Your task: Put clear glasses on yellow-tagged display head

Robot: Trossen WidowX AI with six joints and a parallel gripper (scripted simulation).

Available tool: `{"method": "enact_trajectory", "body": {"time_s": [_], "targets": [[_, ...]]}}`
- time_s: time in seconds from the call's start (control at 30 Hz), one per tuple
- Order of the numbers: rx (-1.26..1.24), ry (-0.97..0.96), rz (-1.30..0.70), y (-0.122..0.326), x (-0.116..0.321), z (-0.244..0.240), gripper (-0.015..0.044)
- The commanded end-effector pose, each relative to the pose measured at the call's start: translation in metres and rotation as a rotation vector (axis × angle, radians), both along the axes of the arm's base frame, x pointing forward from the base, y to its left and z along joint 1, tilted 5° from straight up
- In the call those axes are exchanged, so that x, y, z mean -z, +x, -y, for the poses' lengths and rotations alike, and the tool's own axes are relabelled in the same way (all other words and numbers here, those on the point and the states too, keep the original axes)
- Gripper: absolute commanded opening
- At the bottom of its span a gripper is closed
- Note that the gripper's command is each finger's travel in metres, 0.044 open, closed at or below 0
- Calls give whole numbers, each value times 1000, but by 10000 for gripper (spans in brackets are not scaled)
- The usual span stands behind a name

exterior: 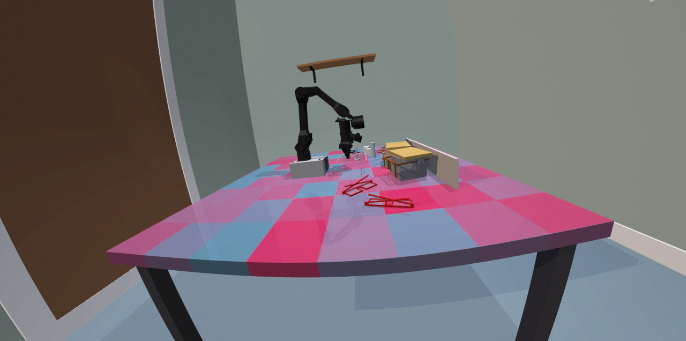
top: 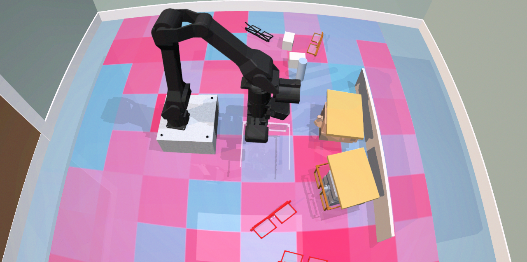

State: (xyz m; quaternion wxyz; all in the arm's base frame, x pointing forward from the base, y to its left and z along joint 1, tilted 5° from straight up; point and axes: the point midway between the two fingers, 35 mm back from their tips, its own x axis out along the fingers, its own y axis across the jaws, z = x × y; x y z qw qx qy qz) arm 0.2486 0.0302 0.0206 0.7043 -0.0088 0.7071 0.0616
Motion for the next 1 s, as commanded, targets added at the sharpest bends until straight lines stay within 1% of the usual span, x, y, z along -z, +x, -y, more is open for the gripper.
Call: {"method": "enact_trajectory", "body": {"time_s": [0.0, 0.17, 0.37, 0.97], "targets": [[-2, 4, 16, 2, -31, 2, 0], [-1, 5, 16, -1, -56, 5, 0], [-21, 11, 18, -2, -57, 8, 0], [-373, 105, 107, -18, -72, 50, 0]]}}
